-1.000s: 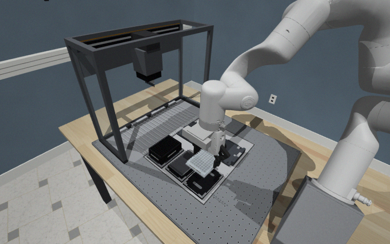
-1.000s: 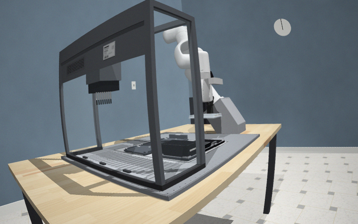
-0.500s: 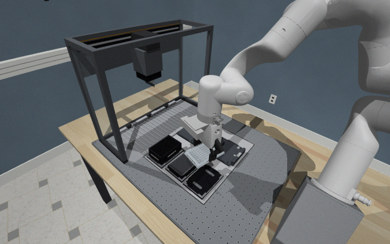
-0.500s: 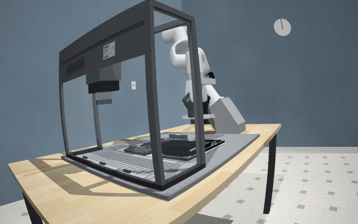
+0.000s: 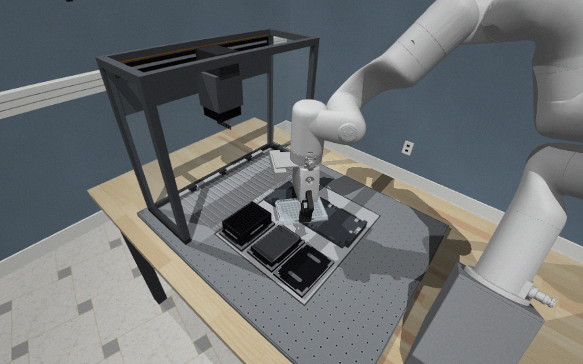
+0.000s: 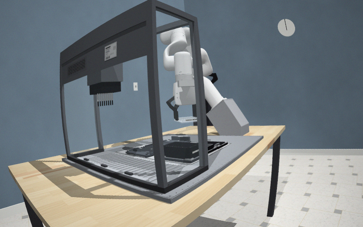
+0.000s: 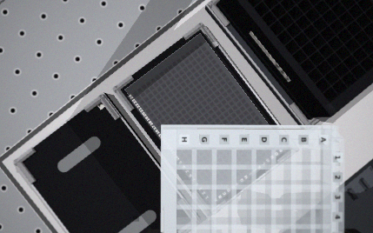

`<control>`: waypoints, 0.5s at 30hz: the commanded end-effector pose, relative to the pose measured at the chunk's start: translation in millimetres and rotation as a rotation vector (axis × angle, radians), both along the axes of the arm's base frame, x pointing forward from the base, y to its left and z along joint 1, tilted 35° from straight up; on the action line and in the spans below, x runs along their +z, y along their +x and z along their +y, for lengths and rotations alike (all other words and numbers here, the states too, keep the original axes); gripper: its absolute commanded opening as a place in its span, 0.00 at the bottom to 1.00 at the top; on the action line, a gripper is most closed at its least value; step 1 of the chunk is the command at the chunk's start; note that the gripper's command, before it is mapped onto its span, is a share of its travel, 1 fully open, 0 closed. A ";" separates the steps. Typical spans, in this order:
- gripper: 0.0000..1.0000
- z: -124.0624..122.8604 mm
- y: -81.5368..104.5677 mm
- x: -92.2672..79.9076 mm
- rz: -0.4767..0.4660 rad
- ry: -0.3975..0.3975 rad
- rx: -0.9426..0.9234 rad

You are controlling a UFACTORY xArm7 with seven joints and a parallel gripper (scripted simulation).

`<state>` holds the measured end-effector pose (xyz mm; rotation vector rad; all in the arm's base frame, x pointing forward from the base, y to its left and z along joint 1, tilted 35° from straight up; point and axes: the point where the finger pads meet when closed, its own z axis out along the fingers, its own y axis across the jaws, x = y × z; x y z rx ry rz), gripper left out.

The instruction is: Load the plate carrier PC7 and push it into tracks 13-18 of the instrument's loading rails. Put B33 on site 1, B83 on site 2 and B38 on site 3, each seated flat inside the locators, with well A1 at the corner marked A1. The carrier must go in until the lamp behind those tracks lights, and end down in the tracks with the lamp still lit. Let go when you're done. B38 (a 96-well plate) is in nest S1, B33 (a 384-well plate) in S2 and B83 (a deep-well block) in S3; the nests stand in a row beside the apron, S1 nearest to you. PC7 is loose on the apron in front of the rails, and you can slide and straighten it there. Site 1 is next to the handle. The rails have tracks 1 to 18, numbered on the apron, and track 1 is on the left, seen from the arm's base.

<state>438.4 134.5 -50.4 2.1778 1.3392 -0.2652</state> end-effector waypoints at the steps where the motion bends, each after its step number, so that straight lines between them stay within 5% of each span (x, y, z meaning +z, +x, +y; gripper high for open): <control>1: 0.00 -3.9 15.4 6.8 -0.066 0.015 -0.091; 15: 0.00 -26.2 66.5 29.4 -0.289 0.064 -0.420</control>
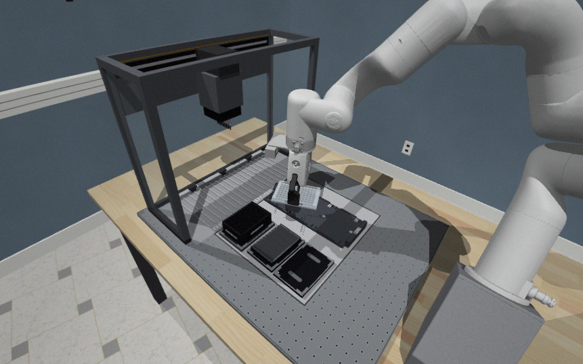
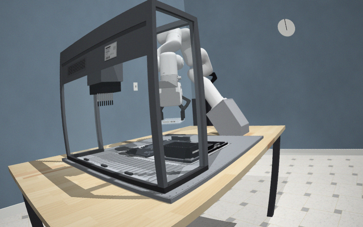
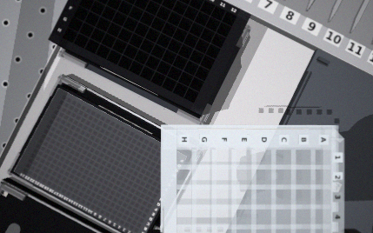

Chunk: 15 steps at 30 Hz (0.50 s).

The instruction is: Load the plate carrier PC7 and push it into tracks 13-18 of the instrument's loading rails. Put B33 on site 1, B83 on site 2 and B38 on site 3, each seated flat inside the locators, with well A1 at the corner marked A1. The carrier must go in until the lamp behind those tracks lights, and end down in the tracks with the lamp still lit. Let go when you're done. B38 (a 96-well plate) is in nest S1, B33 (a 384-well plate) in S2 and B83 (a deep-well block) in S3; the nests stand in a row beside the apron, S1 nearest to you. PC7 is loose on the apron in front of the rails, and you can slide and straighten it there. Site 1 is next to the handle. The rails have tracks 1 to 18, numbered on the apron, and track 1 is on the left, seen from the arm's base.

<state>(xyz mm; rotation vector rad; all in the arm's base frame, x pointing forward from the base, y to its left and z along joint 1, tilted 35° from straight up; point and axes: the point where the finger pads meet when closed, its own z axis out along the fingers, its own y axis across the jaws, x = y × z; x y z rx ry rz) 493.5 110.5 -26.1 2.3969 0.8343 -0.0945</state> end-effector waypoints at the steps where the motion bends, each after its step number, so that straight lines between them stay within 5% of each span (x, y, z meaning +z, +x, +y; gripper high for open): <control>1: 0.00 -4.1 15.7 7.0 -0.066 0.015 -0.092; 15: 0.00 -26.3 66.9 29.6 -0.256 0.057 -0.372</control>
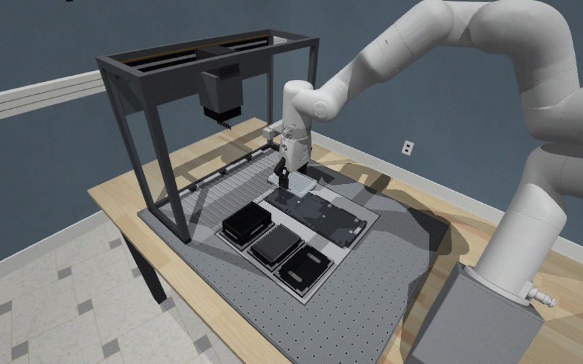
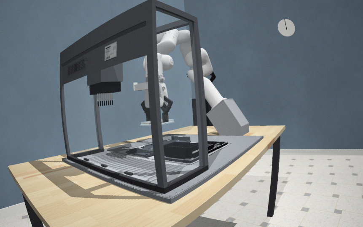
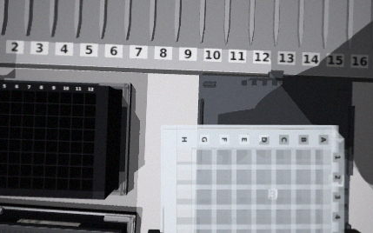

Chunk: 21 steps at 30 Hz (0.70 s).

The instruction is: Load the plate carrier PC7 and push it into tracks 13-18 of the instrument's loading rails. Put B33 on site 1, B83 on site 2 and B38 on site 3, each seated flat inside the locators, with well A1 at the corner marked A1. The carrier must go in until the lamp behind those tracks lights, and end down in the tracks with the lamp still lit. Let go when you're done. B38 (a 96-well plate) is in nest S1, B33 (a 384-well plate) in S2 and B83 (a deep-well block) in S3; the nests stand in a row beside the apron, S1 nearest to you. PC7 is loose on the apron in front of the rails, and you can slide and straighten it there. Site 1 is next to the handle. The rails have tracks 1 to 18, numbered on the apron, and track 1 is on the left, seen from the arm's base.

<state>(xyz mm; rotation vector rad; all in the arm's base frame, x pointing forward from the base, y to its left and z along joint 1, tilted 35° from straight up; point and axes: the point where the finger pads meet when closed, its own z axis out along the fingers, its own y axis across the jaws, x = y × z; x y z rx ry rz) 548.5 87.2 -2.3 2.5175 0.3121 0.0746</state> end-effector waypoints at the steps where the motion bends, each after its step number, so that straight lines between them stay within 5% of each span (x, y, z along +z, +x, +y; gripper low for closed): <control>1: 0.00 -4.8 16.1 7.7 -0.019 0.004 -0.025; 9: 0.00 -19.6 50.1 22.8 -0.020 0.004 -0.025; 17: 0.00 -24.1 60.4 27.4 -0.020 0.004 -0.025; 21: 0.00 -24.1 60.5 27.4 -0.094 0.021 -0.134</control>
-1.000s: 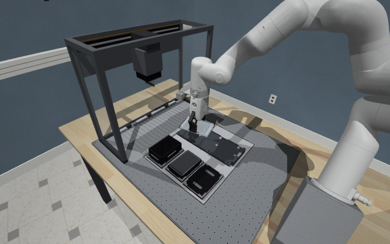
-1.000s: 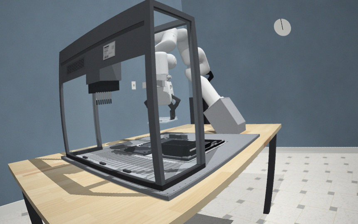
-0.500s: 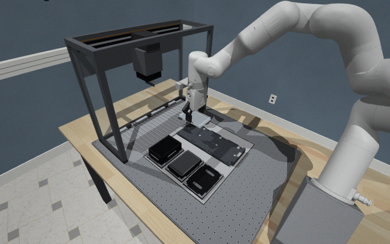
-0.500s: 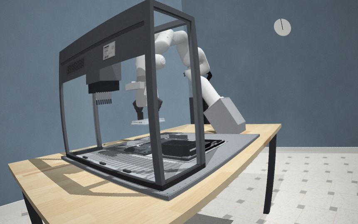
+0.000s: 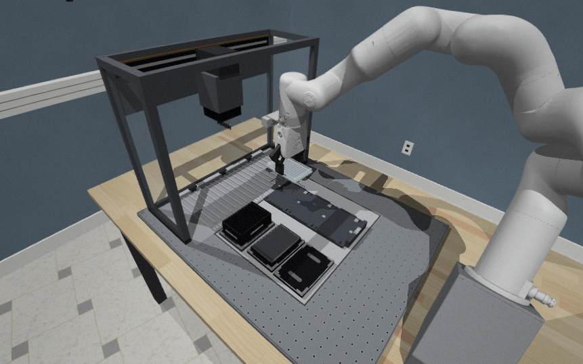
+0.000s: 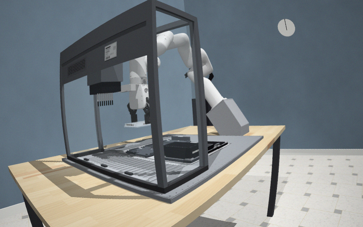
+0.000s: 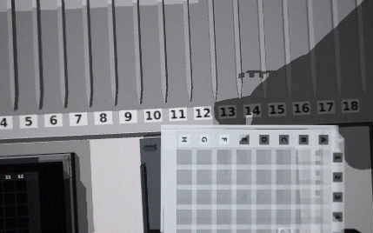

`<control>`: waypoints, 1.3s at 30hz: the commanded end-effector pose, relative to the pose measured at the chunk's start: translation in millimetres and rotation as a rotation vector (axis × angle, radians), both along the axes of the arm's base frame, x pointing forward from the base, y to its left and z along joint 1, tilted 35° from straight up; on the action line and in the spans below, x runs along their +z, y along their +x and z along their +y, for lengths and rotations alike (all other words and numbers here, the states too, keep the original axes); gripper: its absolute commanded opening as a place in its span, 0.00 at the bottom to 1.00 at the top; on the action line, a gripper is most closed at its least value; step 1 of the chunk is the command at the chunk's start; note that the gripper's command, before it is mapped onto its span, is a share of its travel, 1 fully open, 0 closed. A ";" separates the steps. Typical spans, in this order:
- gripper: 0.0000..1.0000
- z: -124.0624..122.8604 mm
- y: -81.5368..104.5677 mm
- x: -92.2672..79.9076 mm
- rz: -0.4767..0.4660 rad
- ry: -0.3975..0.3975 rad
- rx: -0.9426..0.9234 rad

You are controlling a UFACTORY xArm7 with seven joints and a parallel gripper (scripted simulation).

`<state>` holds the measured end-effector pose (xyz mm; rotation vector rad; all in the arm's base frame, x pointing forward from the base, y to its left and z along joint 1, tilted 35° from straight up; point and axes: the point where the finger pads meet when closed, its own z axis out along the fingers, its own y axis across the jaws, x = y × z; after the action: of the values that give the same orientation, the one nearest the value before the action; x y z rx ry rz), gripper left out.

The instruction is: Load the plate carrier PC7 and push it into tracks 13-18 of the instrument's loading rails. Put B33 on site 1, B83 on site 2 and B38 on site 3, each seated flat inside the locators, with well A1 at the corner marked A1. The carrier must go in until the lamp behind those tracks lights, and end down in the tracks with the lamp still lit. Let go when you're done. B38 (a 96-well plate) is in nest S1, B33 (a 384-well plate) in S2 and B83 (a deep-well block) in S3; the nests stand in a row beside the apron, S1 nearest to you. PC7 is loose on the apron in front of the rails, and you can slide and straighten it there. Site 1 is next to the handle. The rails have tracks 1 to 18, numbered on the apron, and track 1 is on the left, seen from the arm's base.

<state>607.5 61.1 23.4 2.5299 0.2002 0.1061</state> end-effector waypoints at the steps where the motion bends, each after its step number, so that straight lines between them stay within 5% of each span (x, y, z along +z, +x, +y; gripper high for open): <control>1: 0.00 1.9 1.5 1.7 -0.066 0.015 -0.088; 39: 0.00 1.8 1.5 1.8 -0.697 0.154 -1.019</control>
<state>607.8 61.1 23.6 2.3136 -1.2565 0.5365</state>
